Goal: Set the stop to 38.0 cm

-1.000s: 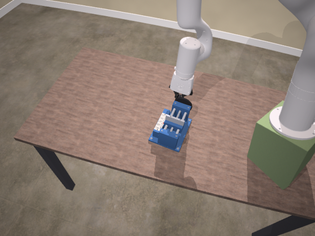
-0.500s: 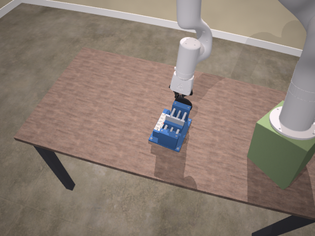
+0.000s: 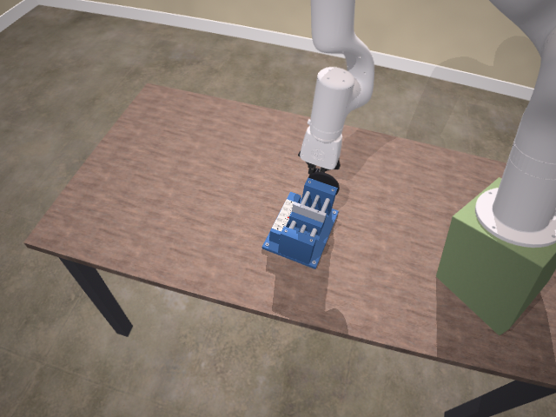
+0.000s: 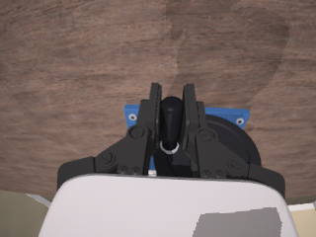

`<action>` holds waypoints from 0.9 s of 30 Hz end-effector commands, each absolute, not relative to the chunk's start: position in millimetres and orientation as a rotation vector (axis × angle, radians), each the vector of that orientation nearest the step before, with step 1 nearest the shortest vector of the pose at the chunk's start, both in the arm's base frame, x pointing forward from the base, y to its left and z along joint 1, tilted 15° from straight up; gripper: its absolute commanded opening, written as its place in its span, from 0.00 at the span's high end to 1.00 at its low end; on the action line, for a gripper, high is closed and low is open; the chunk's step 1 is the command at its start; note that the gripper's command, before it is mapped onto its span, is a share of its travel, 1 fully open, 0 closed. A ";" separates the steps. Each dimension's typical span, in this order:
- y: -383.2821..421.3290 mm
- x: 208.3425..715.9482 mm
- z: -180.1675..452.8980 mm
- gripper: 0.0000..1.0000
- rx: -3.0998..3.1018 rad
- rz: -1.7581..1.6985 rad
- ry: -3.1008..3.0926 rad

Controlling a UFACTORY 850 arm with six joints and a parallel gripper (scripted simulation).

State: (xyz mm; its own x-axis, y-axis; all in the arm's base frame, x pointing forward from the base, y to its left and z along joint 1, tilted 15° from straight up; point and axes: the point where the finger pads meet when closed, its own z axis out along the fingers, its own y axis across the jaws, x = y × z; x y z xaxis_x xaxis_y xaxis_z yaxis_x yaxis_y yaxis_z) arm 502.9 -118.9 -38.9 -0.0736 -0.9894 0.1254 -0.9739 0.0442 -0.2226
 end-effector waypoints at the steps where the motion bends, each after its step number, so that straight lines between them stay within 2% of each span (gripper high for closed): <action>1: -119.2 503.0 -40.8 0.94 -2.095 -0.385 2.224; 27: -120.7 500.1 -54.3 0.94 -2.095 -0.385 2.224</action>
